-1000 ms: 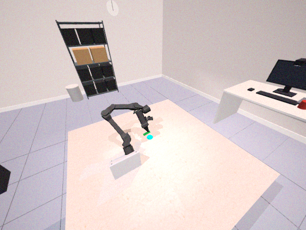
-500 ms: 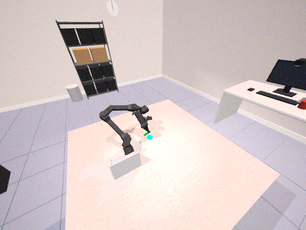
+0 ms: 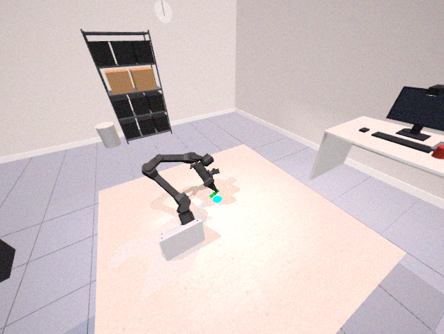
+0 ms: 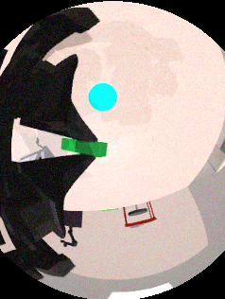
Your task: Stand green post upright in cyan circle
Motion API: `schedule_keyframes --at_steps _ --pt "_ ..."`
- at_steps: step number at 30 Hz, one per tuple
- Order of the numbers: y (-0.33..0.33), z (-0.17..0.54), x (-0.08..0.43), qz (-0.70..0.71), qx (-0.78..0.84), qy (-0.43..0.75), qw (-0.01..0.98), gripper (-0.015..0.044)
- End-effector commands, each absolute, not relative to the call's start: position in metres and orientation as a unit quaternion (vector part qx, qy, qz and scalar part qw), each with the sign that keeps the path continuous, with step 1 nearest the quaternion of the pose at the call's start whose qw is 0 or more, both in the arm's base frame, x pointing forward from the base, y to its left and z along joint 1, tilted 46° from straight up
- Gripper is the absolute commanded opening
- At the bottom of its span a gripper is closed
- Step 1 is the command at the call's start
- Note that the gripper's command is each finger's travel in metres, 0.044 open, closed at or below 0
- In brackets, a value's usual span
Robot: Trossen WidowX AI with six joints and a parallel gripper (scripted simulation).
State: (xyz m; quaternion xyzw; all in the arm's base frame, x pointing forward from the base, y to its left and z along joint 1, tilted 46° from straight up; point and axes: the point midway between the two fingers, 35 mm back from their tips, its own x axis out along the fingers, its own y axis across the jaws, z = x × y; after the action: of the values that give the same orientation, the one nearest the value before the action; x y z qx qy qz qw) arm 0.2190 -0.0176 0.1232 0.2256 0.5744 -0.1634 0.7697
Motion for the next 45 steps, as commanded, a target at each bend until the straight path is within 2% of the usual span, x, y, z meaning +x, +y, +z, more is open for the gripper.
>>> schedule_keyframes --at_steps 1,45 --pt "-0.0179 0.1229 0.2187 -0.172 0.224 0.564 0.776 0.0023" --pt "-0.0183 0.1292 0.2228 -0.227 0.221 0.446 0.837 0.0023"
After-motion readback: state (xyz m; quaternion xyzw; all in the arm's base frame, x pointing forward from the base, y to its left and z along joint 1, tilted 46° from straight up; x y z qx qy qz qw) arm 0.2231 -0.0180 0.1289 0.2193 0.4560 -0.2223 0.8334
